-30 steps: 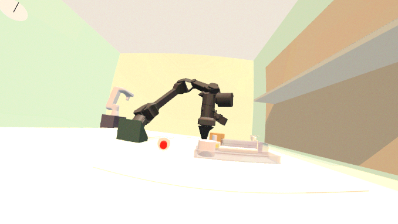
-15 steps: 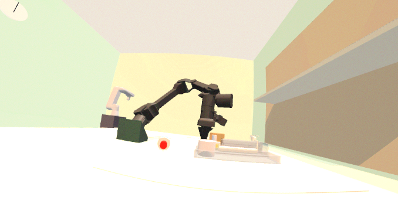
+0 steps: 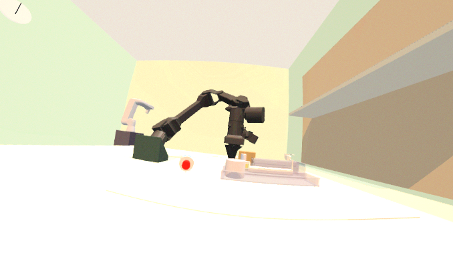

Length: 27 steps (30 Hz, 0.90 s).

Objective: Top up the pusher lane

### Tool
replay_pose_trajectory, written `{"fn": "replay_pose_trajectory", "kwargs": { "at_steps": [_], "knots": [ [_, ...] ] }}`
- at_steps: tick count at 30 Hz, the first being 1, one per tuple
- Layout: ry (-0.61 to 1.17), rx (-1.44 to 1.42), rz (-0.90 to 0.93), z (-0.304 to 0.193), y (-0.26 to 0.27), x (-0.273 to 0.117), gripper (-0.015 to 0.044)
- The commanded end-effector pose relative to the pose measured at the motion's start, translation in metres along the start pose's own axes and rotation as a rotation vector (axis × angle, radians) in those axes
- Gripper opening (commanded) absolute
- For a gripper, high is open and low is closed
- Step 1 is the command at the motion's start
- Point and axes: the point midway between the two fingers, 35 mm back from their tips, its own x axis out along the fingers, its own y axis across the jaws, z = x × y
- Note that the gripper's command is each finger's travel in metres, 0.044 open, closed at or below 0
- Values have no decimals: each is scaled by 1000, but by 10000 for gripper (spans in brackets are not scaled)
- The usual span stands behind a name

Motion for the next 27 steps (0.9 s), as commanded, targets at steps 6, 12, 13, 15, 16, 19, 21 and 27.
{"fn": "replay_pose_trajectory", "kwargs": {
  "at_steps": [6, 12, 13, 15, 16, 19, 21, 27],
  "knots": [
    [-10, -4, 6, 1, 1, 0, 0],
    [-10, -4, 6, -3, 0, 0, 0],
    [-10, -4, 6, -3, 0, 0, 0],
    [-10, -4, 6, -3, 0, 0, 0],
    [-10, -4, 6, -3, 0, 0, 0],
    [-10, -4, 6, -3, 0, 0, 0],
    [-10, -4, 6, -3, 0, 0, 0],
    [-10, -4, 6, -3, 0, 0, 105]
  ]
}}
